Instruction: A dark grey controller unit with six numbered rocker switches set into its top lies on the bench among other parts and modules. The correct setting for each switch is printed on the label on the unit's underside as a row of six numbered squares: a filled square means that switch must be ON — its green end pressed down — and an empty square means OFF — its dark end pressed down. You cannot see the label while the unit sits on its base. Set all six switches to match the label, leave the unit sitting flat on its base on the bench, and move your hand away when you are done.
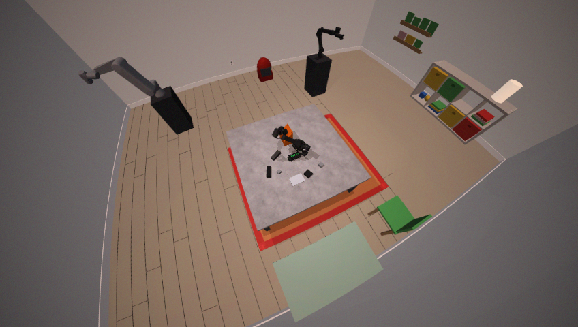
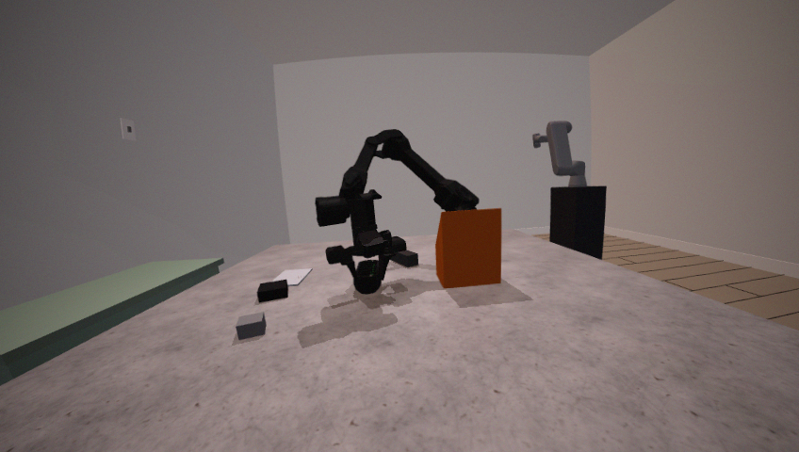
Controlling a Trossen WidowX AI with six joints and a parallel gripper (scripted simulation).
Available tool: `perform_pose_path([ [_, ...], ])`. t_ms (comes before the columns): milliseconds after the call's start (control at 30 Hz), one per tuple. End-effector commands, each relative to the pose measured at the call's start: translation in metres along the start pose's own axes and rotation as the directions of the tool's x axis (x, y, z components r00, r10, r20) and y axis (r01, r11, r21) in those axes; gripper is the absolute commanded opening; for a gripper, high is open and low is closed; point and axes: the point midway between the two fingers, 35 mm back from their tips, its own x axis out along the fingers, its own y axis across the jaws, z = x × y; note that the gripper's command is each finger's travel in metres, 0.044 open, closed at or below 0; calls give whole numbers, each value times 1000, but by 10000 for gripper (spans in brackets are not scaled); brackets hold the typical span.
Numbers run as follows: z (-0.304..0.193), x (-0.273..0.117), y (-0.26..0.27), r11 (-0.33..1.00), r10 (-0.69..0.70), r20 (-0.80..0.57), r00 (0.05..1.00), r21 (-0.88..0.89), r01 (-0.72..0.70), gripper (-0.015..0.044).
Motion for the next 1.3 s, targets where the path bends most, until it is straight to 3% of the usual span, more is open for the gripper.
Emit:
perform_pose_path([
  [0,1,-2,-11,1000,-22,5,1000,21,22,0],
  [1267,7,-2,-22,1000,-23,6,1000,21,23,0],
])
